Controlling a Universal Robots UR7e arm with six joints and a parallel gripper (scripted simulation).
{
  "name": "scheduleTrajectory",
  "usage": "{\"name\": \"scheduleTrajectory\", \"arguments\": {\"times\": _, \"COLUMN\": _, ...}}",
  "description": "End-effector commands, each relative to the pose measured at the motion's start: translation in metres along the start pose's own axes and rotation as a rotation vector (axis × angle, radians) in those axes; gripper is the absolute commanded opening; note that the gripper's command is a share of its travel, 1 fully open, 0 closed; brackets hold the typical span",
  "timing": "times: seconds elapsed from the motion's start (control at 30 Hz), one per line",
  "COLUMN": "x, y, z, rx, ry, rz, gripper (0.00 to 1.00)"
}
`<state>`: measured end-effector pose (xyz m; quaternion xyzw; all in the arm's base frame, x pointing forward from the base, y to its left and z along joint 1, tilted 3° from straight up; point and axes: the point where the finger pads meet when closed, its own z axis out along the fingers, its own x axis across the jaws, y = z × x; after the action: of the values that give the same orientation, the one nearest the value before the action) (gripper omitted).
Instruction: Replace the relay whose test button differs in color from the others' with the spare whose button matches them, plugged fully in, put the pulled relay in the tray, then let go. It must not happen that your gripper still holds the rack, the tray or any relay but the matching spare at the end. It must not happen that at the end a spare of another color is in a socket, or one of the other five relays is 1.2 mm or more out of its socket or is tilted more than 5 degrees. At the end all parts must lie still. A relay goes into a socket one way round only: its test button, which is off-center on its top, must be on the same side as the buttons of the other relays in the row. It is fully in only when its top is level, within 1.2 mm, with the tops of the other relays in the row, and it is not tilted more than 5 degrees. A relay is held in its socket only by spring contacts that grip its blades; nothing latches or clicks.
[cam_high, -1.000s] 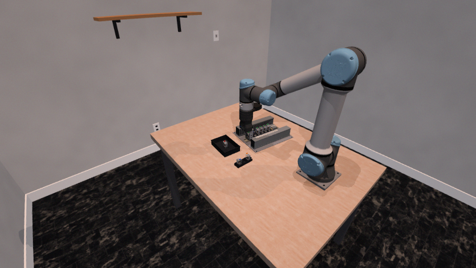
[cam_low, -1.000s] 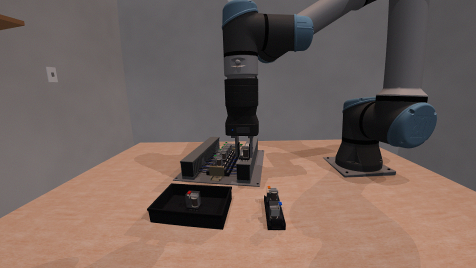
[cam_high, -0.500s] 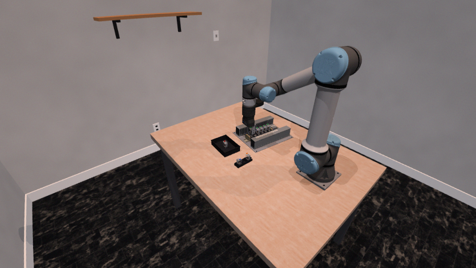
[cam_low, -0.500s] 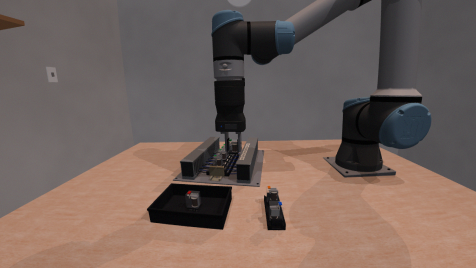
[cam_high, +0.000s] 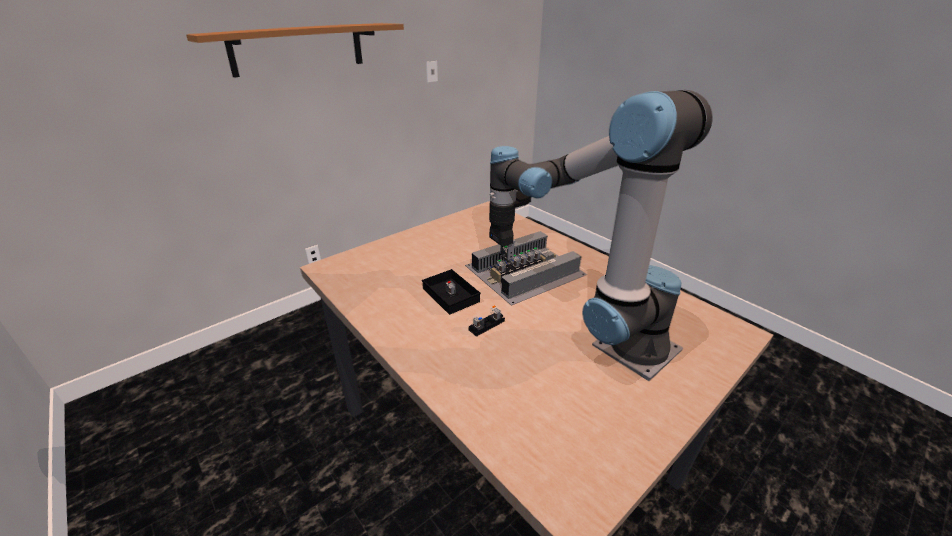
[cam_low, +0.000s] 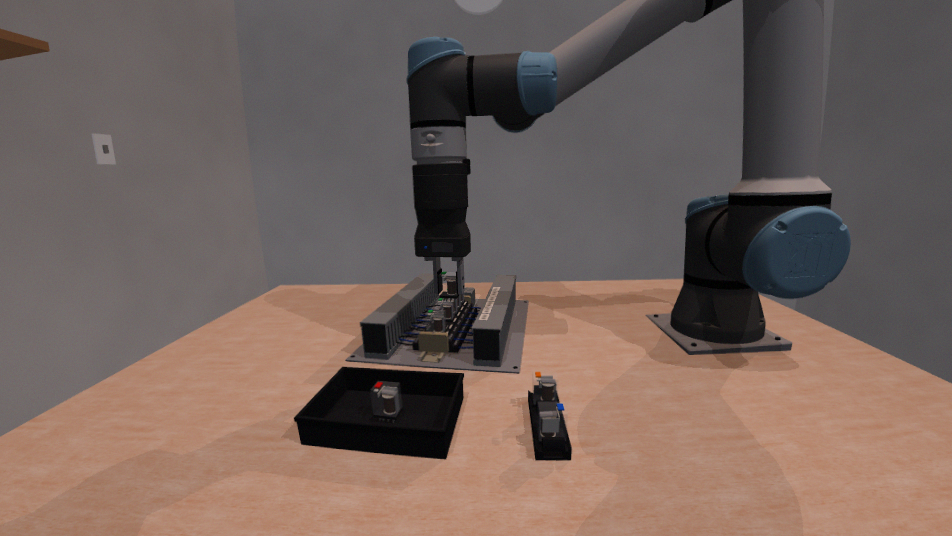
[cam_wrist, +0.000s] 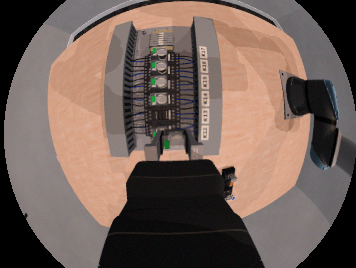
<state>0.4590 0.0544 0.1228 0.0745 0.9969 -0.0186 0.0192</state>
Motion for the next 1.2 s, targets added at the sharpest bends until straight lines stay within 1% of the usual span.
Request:
{"name": "scheduleTrajectory", "arguments": {"times": 0.0, "x": -0.006, "y": -0.005, "z": 0.0, "rx": -0.002, "ry": 0.0, "rz": -0.002, "gripper": 0.0}}
{"name": "scheduleTrajectory", "arguments": {"times": 0.2, "x": -0.006, "y": -0.005, "z": 0.0, "rx": -0.002, "ry": 0.0, "rz": -0.002, "gripper": 0.0}}
{"name": "scheduleTrajectory", "arguments": {"times": 0.37, "x": -0.037, "y": -0.04, "z": 0.001, "rx": -0.002, "ry": 0.0, "rz": -0.002, "gripper": 0.0}}
{"name": "scheduleTrajectory", "arguments": {"times": 0.77, "x": -0.037, "y": -0.04, "z": 0.001, "rx": -0.002, "ry": 0.0, "rz": -0.002, "gripper": 0.0}}
{"name": "scheduleTrajectory", "arguments": {"times": 0.93, "x": -0.031, "y": -0.033, "z": 0.001, "rx": -0.002, "ry": 0.0, "rz": -0.002, "gripper": 0.0}}
{"name": "scheduleTrajectory", "arguments": {"times": 1.17, "x": -0.031, "y": -0.033, "z": 0.001, "rx": -0.002, "ry": 0.0, "rz": -0.002, "gripper": 0.0}}
